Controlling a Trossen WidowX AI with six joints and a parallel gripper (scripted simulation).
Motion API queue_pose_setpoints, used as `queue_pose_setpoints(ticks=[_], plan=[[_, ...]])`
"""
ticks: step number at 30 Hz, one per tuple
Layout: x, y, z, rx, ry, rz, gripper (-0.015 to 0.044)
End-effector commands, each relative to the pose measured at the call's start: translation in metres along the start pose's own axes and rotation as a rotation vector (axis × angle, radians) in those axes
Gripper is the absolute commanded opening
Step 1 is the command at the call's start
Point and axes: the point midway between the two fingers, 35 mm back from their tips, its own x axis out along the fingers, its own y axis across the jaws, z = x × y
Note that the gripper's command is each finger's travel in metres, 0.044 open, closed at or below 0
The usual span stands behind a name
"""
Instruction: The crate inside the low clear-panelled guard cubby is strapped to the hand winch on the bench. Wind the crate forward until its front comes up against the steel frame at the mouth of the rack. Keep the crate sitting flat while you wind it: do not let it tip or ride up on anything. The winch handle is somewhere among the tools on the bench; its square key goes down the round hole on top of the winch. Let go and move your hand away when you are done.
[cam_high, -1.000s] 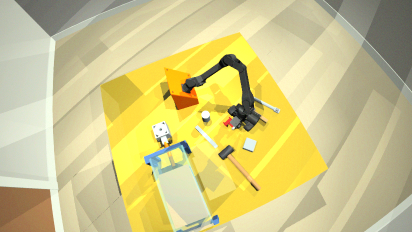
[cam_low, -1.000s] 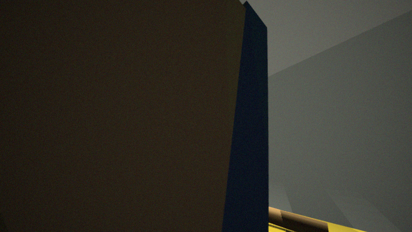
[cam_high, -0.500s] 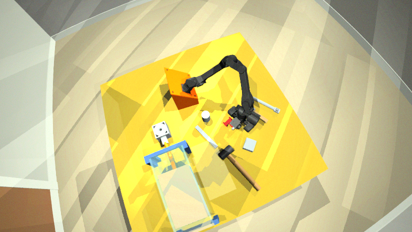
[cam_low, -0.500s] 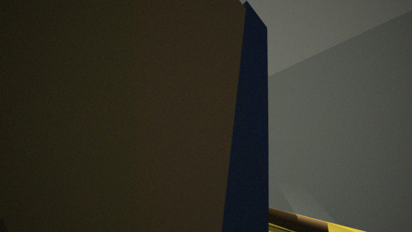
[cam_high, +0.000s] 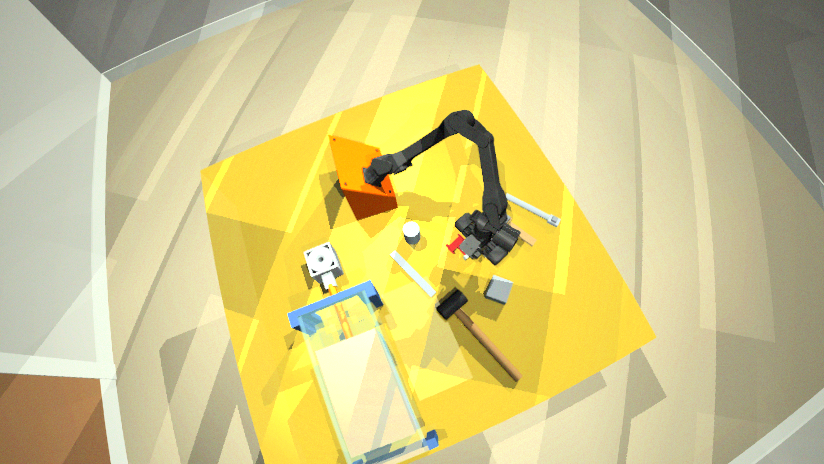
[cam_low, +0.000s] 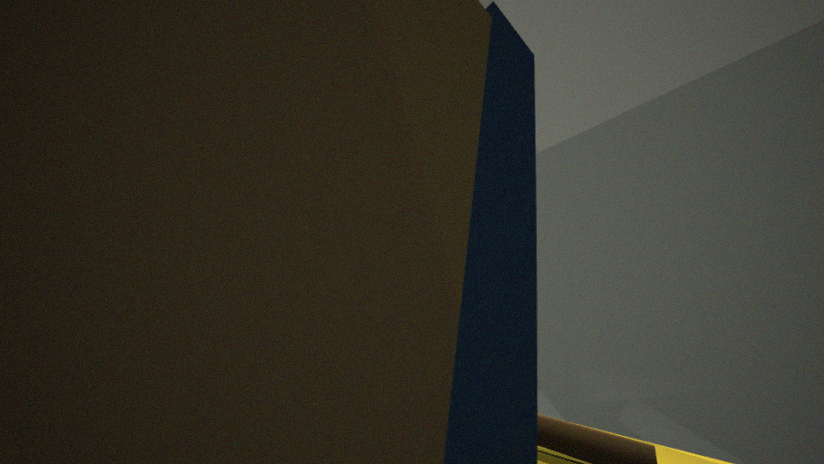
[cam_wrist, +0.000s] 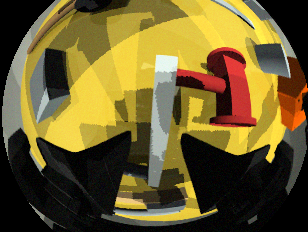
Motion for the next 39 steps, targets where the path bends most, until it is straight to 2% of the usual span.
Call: queue_pose_setpoints(ticks=[1, 4, 11, 18, 21, 25, 31, 39], plan=[[0.000, 0.000, 0.000, -0.001, 0.000, 0.001, 0.0125], [0.000, 0.000, 0.000, -0.001, 0.000, 0.001, 0.0046], [0.000, 0.000, 0.000, -0.001, 0.000, 0.001, 0.0000], [-0.003, 0.001, 0.000, -0.001, -0.001, 0.000, 0.0000], [-0.027, 0.006, 0.003, -0.002, -0.009, -0.004, 0.0000], [-0.091, 0.009, 0.006, -0.001, -0.017, -0.011, 0.0000], [-0.153, 0.000, 0.000, 0.004, -0.010, -0.009, 0.0000], [-0.156, -0.001, -0.001, 0.005, -0.009, -0.008, 0.0000]])
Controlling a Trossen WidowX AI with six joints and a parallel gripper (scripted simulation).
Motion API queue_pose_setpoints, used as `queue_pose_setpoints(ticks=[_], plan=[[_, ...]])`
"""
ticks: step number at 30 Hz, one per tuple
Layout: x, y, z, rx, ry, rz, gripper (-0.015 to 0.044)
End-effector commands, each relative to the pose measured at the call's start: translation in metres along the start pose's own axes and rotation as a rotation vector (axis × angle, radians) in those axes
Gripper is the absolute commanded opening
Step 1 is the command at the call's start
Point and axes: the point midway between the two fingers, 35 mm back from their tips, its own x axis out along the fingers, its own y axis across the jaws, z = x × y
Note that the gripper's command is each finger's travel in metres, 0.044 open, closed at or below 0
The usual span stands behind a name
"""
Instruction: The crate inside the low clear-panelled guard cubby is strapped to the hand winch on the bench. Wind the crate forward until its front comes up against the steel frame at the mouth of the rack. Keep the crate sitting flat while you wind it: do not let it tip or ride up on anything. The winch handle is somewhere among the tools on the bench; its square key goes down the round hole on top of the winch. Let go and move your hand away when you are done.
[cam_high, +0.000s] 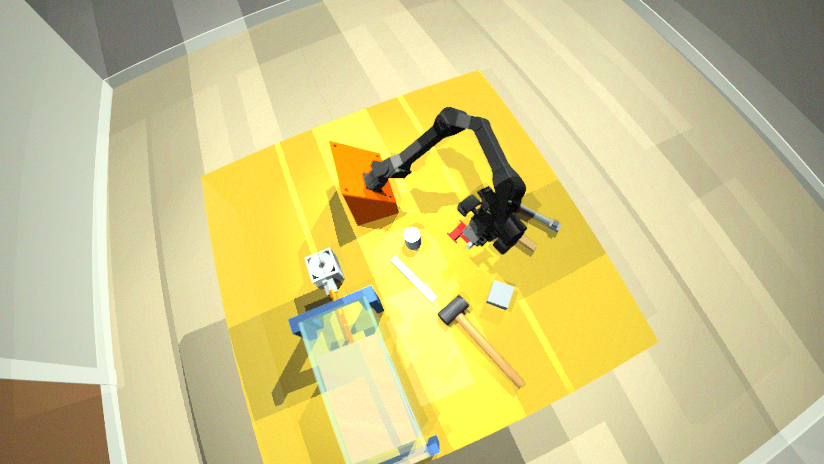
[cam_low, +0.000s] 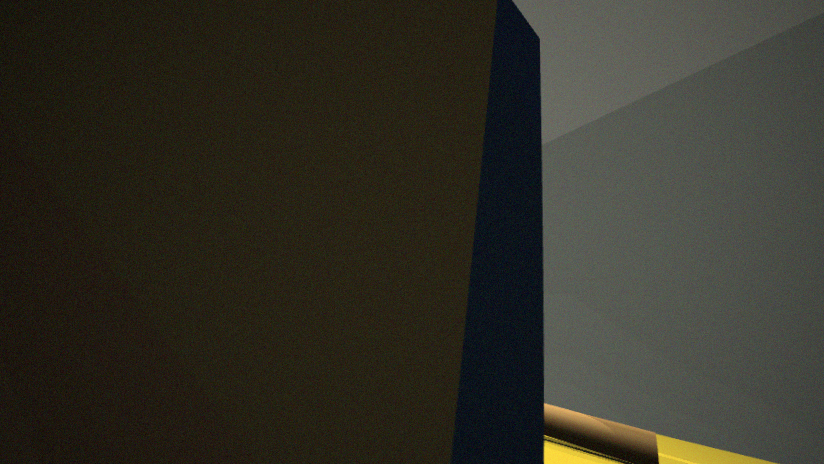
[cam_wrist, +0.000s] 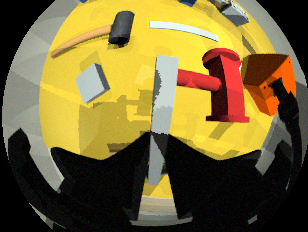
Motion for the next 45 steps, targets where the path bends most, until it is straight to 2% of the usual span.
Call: queue_pose_setpoints(ticks=[1, 21, 45], plan=[[-0.007, 0.000, -0.004, -0.011, 0.002, 0.010, 0.0000], [-0.007, 0.000, -0.004, -0.011, 0.002, 0.010, 0.0000], [-0.005, -0.026, 0.092, -0.499, -0.042, -0.022, 0.0000]])
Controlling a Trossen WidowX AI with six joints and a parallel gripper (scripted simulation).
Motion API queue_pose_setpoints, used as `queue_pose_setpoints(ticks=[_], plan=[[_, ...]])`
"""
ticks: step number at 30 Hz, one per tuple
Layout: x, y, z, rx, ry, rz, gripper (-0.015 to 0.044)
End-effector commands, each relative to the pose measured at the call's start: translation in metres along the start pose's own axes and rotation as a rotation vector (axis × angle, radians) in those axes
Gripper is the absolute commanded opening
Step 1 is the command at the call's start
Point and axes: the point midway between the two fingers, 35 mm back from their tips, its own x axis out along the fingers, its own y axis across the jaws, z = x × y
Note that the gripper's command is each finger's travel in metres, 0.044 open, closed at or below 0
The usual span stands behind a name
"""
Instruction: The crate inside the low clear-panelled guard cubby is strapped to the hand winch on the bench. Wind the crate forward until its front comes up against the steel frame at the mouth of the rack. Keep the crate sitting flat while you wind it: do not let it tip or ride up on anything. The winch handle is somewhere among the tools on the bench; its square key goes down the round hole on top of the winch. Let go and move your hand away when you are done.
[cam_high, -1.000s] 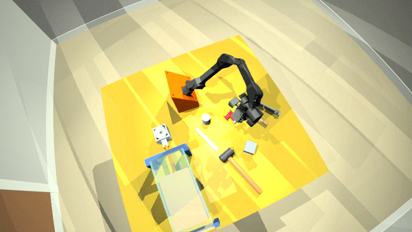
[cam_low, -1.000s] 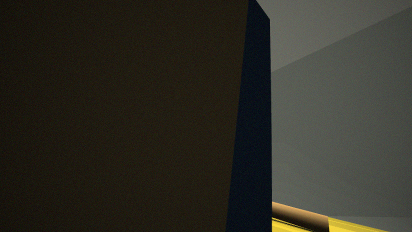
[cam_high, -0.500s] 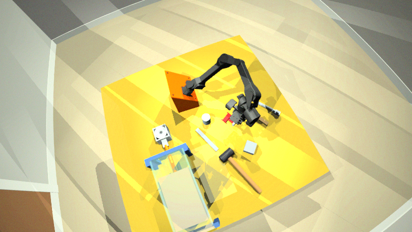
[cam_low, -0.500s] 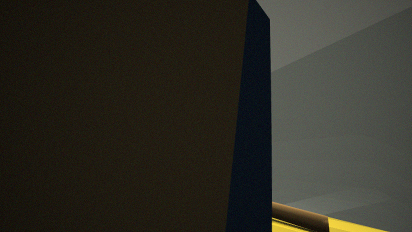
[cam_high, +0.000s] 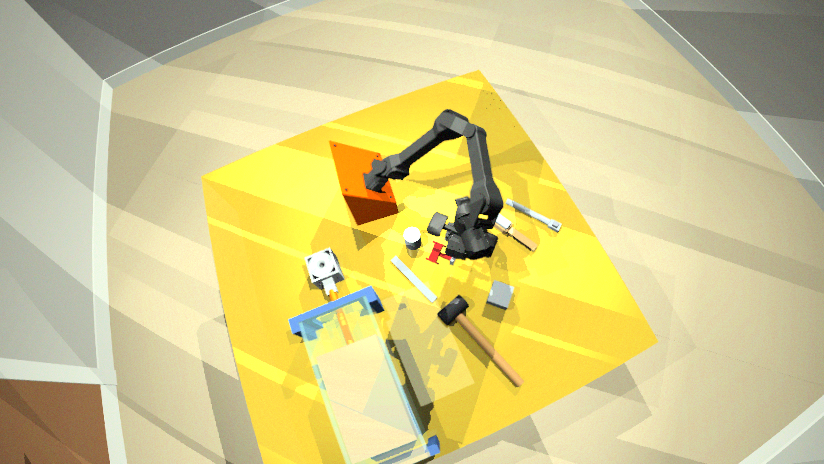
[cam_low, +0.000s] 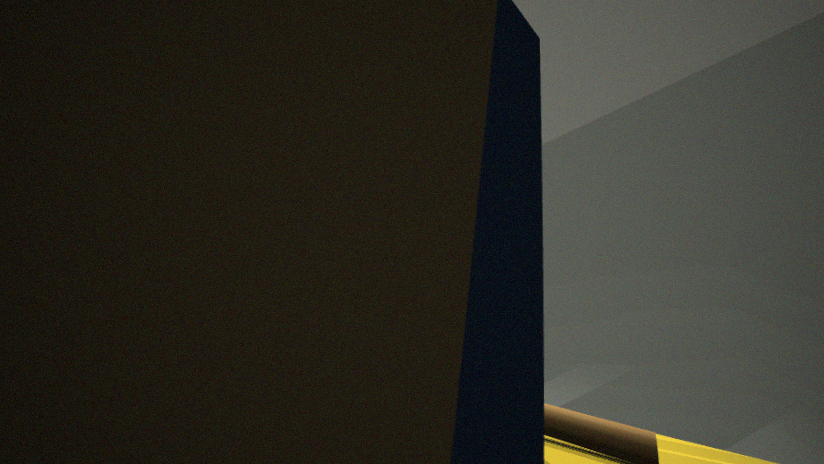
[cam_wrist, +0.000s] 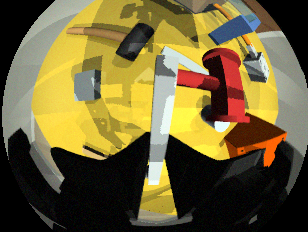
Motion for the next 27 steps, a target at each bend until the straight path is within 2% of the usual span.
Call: queue_pose_setpoints(ticks=[1, 27], plan=[[0.001, -0.015, 0.014, -0.081, -0.003, -0.009, 0.0000], [0.002, -0.104, 0.063, -0.656, 0.006, -0.010, 0.0000]])
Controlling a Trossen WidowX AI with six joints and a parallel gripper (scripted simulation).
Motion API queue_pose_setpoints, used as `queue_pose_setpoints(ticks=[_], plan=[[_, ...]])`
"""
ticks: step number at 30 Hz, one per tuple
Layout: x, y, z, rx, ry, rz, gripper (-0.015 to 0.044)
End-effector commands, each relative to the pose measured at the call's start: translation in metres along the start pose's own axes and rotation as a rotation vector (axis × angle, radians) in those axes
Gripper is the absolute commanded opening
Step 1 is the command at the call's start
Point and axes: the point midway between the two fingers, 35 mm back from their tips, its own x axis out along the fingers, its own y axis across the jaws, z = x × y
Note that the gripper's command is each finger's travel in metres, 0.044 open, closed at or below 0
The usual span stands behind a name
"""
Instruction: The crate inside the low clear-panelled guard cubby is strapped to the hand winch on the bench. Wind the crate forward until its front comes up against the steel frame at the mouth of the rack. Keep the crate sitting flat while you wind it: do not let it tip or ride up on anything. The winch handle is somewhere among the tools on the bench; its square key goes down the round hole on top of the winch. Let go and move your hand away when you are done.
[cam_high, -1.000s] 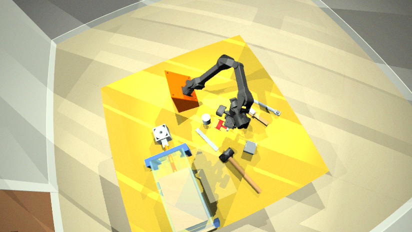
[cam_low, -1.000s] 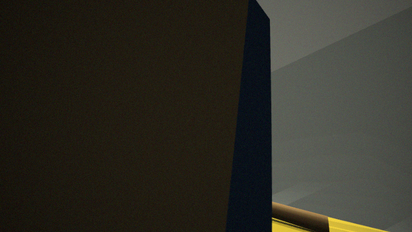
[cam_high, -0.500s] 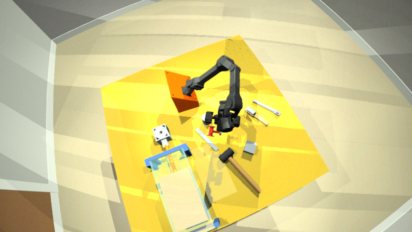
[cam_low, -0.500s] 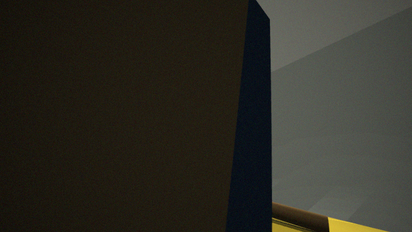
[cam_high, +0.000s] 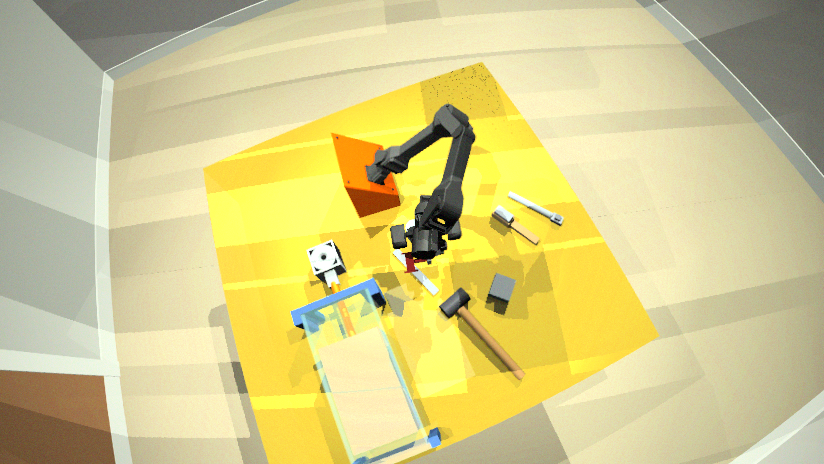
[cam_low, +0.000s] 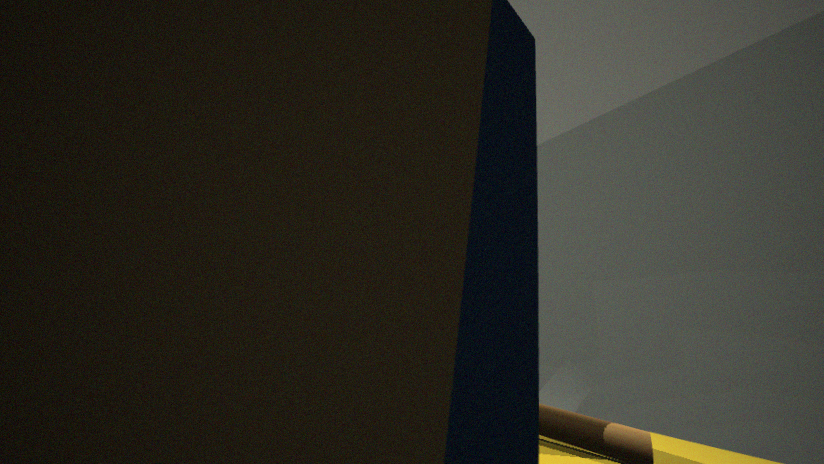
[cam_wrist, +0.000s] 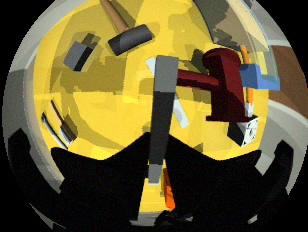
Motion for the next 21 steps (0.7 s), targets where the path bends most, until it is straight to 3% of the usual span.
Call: queue_pose_setpoints(ticks=[1, 21], plan=[[0.002, -0.018, -0.004, -0.082, 0.006, 0.003, 0.0000], [0.006, -0.076, -0.032, -0.499, -0.001, 0.042, 0.0000]])
